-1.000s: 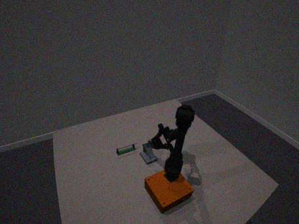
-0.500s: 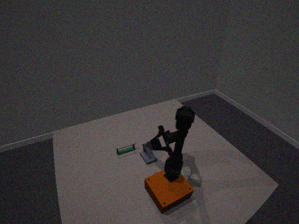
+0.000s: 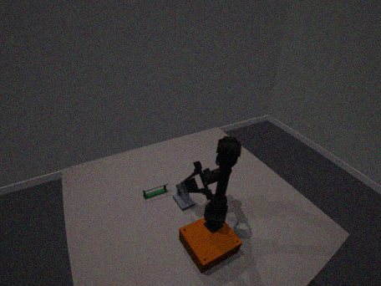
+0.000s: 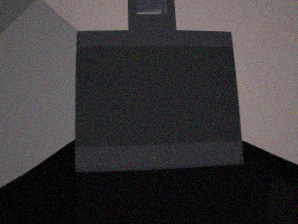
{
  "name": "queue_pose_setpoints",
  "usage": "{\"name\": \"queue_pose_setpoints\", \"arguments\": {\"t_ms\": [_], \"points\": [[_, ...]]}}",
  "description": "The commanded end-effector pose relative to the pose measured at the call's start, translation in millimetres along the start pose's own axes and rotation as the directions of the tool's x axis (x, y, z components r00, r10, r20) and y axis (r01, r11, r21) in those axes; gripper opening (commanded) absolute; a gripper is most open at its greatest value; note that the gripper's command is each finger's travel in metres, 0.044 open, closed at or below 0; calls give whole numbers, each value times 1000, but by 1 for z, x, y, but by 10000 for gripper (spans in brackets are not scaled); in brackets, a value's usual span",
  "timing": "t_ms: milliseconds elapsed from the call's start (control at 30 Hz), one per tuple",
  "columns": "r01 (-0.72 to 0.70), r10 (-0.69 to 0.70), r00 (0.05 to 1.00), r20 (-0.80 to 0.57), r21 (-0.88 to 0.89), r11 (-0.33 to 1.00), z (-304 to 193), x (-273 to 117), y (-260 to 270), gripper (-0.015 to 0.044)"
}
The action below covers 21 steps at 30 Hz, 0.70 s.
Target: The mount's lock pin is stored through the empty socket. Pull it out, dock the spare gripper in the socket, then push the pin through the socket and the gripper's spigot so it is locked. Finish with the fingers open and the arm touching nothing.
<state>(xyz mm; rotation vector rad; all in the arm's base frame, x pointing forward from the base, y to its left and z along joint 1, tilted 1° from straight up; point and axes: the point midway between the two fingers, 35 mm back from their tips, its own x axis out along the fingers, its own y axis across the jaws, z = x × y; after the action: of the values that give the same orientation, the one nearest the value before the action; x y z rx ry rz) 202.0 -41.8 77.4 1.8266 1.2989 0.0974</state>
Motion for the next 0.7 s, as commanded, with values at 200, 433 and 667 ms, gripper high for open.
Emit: {"name": "queue_pose_setpoints", "arguments": {"t_ms": [200,433,667], "points": [[-13,13,1000,-2,11,1000,11,7,2,0],[-14,14,1000,-2,10,1000,18,11,3,0],[-14,14,1000,-2,9,1000,25,16,3,0]]}}
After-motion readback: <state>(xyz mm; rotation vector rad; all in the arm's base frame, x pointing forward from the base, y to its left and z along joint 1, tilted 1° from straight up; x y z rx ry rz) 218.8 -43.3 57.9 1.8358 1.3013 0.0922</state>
